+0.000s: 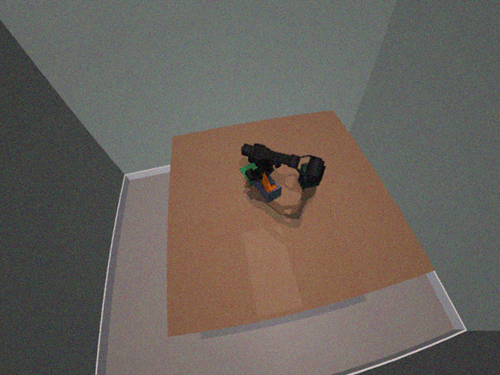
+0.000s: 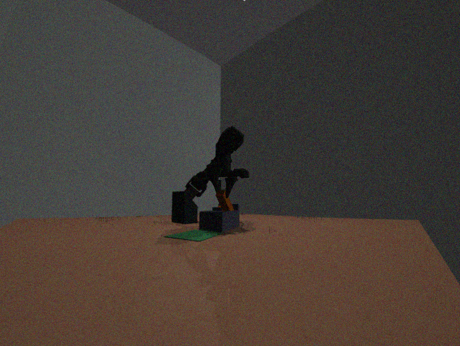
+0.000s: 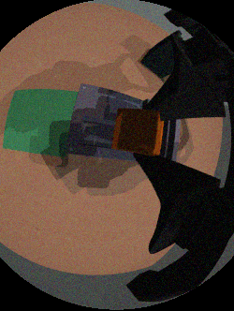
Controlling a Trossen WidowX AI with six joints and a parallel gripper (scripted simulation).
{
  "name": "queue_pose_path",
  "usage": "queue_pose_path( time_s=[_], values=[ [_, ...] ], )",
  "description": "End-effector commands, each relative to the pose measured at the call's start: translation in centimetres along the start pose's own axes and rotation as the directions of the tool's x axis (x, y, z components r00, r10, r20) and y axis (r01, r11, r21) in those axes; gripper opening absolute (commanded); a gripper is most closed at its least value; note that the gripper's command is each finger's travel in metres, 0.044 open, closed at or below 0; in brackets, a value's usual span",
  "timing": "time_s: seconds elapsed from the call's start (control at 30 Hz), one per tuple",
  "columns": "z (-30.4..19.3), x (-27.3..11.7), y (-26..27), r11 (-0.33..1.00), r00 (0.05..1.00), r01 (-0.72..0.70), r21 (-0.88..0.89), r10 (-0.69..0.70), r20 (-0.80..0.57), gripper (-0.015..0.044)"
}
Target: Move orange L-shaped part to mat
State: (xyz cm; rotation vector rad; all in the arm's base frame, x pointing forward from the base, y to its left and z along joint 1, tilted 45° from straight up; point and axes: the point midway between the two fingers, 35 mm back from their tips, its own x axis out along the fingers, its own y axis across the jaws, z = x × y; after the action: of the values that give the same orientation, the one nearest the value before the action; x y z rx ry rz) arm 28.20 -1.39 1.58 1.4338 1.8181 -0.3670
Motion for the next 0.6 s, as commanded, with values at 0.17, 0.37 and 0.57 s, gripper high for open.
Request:
queue_pose_path(
  time_s=[0.17, 0.37, 0.57],
  values=[
    [-0.1, -1.5, 0.0, 1.0, 1.0, 0.0, 0.0, 0.0, -0.002, 0.0],
    [-0.1, -2.4, 0.0, 1.0, 1.0, 0.0, 0.0, 0.0, -0.002, 0.0],
    [-0.1, -3.3, 0.0, 1.0, 1.0, 0.0, 0.0, 0.0, -0.002, 0.0]
  ],
)
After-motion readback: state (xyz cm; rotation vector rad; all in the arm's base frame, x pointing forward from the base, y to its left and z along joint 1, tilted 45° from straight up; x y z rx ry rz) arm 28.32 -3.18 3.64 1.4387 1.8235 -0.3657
